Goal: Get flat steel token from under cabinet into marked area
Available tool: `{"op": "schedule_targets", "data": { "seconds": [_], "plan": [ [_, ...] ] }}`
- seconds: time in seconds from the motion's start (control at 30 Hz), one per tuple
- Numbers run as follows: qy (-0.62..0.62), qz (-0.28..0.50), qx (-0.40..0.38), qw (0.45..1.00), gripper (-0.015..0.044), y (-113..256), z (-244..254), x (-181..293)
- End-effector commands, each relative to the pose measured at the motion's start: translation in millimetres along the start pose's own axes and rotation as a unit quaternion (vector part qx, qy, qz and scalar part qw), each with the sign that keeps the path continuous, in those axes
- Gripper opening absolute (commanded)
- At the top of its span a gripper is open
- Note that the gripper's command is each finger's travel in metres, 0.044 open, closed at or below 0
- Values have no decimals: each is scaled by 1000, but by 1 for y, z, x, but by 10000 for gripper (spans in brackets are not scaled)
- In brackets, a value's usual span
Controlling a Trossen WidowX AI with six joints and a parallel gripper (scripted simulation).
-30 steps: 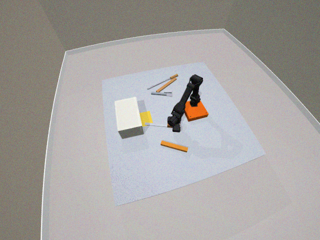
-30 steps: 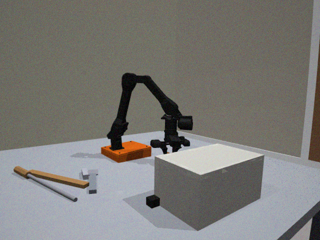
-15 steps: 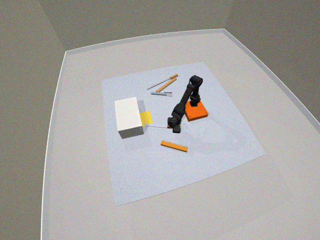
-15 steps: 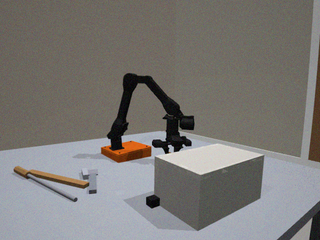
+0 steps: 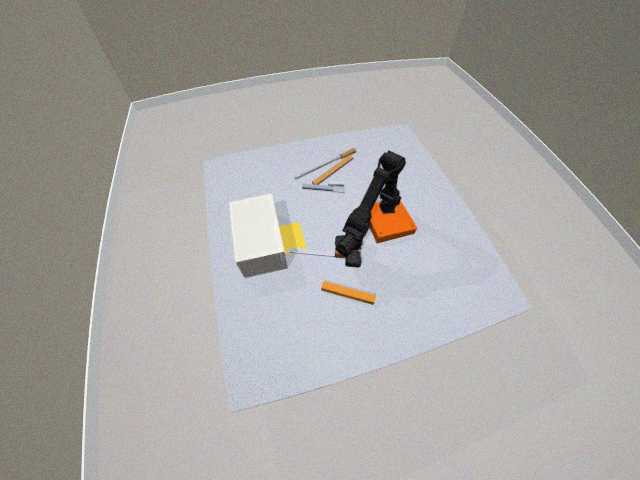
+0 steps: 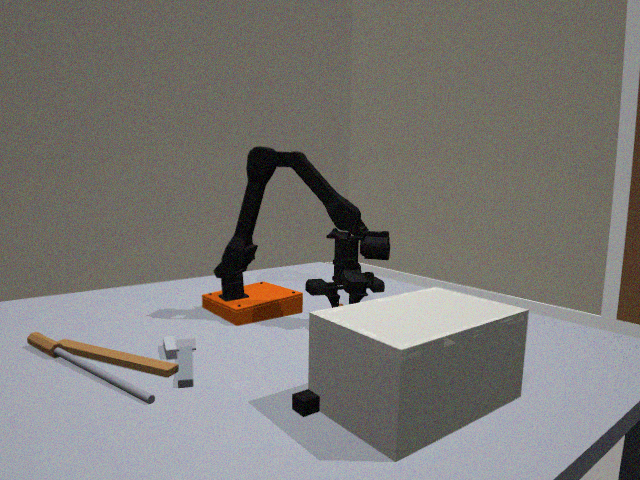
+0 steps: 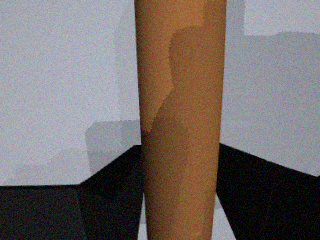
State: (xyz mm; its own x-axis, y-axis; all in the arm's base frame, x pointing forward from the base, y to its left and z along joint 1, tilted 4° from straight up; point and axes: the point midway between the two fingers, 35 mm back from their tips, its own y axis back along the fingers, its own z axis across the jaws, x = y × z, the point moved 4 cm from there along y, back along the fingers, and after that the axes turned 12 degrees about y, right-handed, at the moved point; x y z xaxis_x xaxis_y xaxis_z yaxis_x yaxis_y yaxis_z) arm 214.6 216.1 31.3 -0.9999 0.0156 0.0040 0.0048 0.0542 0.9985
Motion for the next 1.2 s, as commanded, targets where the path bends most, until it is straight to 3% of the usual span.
{"op": "schedule_targets", "data": {
  "seconds": [0.0,0.07,0.23,0.33,0.97,1.1,1.17],
  "plan": [
    [0,0,0,1000,157,0,0,0],
    [0,0,0,1000,200,0,0,0],
    [0,0,0,1000,200,0,0,0],
    [0,-2,-4,1000,270,0,0,0],
    [-1,-1,-4,1000,270,-4,0,4],
    [0,-5,-5,1000,165,-1,1,0],
    [0,-5,-5,1000,151,-1,1,0]
  ]
}}
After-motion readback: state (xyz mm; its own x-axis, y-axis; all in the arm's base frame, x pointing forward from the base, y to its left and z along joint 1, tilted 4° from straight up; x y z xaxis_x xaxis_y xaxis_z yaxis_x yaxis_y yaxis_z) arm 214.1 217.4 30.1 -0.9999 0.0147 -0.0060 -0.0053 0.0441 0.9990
